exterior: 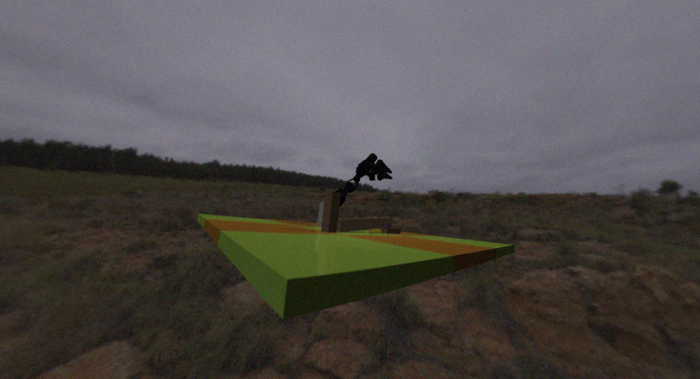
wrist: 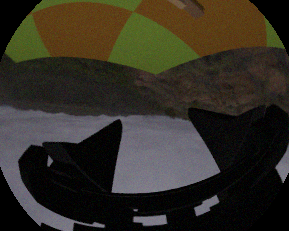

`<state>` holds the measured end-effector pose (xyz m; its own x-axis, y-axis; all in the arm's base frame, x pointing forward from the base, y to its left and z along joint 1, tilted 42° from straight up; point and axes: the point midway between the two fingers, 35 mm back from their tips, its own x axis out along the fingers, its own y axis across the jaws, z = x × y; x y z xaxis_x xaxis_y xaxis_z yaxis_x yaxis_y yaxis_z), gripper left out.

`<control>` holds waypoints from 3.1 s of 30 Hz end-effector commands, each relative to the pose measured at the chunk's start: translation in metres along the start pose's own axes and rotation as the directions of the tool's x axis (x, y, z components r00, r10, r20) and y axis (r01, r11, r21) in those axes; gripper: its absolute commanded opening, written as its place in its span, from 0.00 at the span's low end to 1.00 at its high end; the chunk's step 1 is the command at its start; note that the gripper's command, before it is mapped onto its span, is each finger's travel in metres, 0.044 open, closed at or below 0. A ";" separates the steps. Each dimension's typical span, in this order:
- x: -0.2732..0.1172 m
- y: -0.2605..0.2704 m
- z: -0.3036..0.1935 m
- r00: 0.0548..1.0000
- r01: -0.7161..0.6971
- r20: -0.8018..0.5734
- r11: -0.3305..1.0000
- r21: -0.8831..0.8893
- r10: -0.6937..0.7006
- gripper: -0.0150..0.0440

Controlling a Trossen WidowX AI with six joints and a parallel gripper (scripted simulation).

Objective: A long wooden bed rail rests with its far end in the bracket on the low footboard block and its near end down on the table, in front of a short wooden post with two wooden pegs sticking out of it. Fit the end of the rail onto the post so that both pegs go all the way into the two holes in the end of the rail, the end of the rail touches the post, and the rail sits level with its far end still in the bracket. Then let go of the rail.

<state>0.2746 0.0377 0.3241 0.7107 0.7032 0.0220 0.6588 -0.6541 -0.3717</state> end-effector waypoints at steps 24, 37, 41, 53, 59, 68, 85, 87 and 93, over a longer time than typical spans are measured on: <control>0.018 0.177 0.223 0.647 -0.752 0.759 -0.110 0.651 0.071 1.00; -0.007 0.171 0.306 0.386 -0.842 0.899 -0.478 0.251 -0.206 1.00; -0.006 0.171 0.308 0.386 -0.841 0.899 -0.478 0.251 -0.206 1.00; 0.003 0.168 0.326 0.386 -0.841 0.900 -0.478 0.252 -0.205 1.00; 0.007 0.167 0.335 0.386 -0.841 0.899 -0.478 0.252 -0.205 1.00; 0.012 0.164 0.347 0.386 -0.841 0.899 -0.478 0.252 -0.206 1.00; 0.021 0.157 0.369 0.387 -0.841 0.898 -0.478 0.252 -0.208 1.00; 0.021 0.157 0.369 0.387 -0.841 0.898 -0.478 0.252 -0.208 0.91; 0.021 0.157 0.369 0.387 -0.841 0.898 -0.478 0.252 -0.208 0.64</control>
<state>0.3016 0.0519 -0.0764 -0.0854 0.6558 -0.7501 -0.9741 -0.2132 -0.0755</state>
